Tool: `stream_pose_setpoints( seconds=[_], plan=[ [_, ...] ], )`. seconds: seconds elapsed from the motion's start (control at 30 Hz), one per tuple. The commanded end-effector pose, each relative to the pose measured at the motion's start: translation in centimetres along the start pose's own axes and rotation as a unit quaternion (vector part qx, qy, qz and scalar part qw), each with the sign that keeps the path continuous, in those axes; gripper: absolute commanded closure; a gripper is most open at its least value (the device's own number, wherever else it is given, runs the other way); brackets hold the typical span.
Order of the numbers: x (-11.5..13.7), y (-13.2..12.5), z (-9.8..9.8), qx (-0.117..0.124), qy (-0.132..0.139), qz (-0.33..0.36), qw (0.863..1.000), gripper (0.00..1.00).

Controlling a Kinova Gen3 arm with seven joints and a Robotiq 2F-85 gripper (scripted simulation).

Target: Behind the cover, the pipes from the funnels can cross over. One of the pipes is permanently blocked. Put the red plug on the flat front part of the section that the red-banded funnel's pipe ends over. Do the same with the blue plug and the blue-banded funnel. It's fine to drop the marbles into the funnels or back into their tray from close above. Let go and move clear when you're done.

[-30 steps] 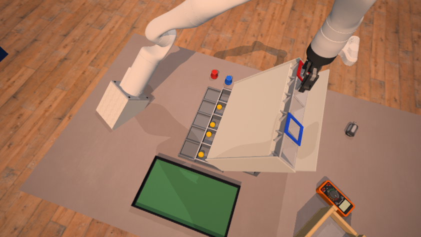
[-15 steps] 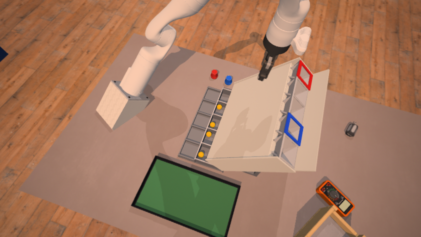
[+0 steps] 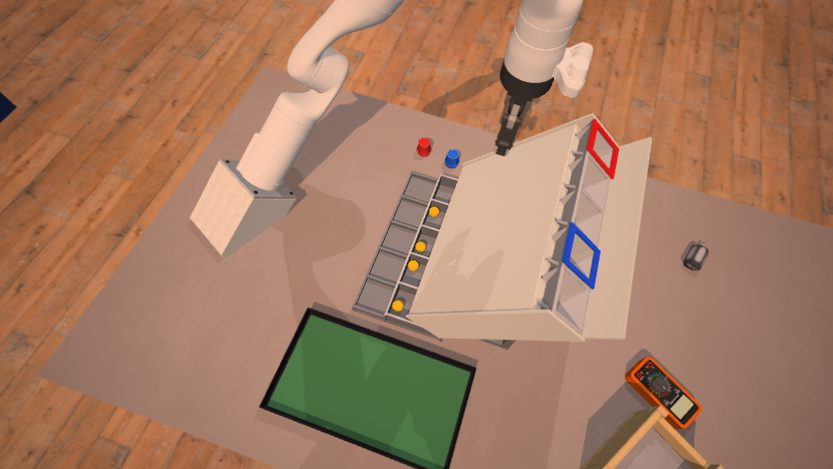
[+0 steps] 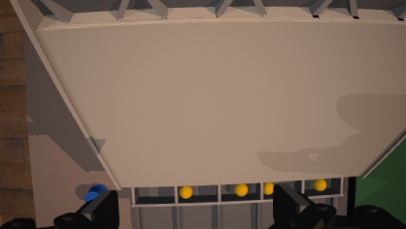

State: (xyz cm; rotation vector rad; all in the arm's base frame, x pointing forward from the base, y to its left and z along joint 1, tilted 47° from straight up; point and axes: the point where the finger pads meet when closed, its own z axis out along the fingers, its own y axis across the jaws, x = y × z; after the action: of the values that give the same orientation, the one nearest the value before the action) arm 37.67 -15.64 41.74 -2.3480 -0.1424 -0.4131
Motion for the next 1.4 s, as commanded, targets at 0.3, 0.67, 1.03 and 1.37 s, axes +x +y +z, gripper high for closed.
stream_pose_setpoints(
  seconds=[0.3, 0.67, 1.03, 1.37],
  plan=[
    [-11.1, 6.5, 7.2, 0.0, 0.0, 0.0, 1.0, 0.0],
    [-12.7, 7.5, 8.3, 0.005, -0.013, 0.004, 1.0, 0.0],
    [-12.7, 7.5, 8.3, 0.005, -0.013, 0.004, 1.0, 0.0],
    [-12.7, 7.5, 8.3, 0.005, -0.013, 0.003, 1.0, 0.0]
  ],
)
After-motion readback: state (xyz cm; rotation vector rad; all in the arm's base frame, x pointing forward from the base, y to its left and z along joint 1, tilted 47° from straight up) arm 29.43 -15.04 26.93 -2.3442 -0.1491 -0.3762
